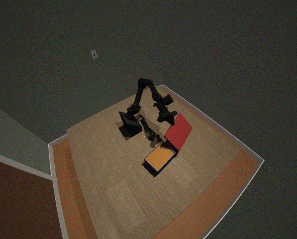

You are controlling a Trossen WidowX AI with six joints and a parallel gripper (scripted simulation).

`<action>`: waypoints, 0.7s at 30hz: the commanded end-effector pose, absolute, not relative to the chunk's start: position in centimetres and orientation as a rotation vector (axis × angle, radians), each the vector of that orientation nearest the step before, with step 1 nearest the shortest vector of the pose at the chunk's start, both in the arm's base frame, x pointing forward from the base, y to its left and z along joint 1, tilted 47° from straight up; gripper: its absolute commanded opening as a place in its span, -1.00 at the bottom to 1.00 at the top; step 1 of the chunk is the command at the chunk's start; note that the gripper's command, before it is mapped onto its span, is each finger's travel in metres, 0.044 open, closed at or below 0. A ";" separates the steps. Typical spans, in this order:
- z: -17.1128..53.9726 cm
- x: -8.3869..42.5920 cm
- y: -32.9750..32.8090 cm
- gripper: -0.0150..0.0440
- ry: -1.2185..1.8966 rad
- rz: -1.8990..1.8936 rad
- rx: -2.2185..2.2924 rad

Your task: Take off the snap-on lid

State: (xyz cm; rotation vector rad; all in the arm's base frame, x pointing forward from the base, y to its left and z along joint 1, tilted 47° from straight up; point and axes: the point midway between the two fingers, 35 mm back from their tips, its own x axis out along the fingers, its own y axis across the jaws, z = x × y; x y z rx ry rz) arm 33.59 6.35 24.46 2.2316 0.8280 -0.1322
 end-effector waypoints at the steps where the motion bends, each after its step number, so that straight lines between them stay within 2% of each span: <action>1: 25.6 33.4 6.6 -0.49 0.806 -0.122 2.236; 21: 28.0 32.6 8.8 -0.49 0.806 -0.120 2.237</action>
